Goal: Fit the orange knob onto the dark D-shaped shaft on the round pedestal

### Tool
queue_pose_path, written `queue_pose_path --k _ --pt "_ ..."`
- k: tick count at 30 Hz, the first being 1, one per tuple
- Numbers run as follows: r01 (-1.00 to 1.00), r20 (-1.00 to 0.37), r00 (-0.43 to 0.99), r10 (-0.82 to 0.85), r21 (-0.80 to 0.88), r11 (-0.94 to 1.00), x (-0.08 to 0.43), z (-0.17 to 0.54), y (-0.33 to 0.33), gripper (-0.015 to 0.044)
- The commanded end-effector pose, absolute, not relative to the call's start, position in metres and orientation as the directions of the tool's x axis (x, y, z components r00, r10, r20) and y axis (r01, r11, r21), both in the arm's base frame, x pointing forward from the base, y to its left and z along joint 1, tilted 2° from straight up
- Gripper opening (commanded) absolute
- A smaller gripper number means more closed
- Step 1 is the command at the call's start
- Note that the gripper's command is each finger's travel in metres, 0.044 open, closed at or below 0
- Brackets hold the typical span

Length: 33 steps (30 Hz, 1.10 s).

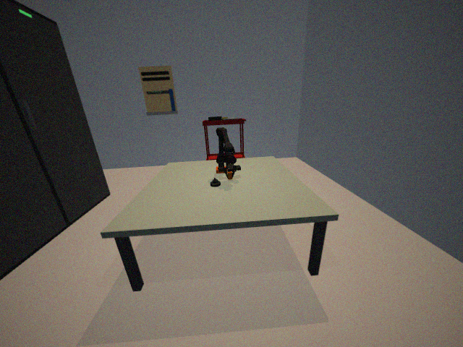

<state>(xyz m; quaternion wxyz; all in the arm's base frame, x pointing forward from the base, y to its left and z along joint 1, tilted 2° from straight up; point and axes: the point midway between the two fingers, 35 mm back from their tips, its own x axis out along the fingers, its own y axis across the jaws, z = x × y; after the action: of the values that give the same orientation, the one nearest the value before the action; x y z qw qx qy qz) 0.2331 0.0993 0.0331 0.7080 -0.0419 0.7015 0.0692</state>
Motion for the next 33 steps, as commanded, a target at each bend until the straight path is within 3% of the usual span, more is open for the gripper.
queue_pose_path --k 1,20,33 --pt "-0.151 -0.999 0.025 0.045 0.041 0.988 0.241 0.057 0.103 0.0" --pt "-0.151 -0.999 0.025 0.045 0.041 0.988 0.235 0.157 0.107 0.0" --pt "-0.151 -0.999 0.033 0.041 0.036 0.988 0.244 0.156 0.098 0.0"
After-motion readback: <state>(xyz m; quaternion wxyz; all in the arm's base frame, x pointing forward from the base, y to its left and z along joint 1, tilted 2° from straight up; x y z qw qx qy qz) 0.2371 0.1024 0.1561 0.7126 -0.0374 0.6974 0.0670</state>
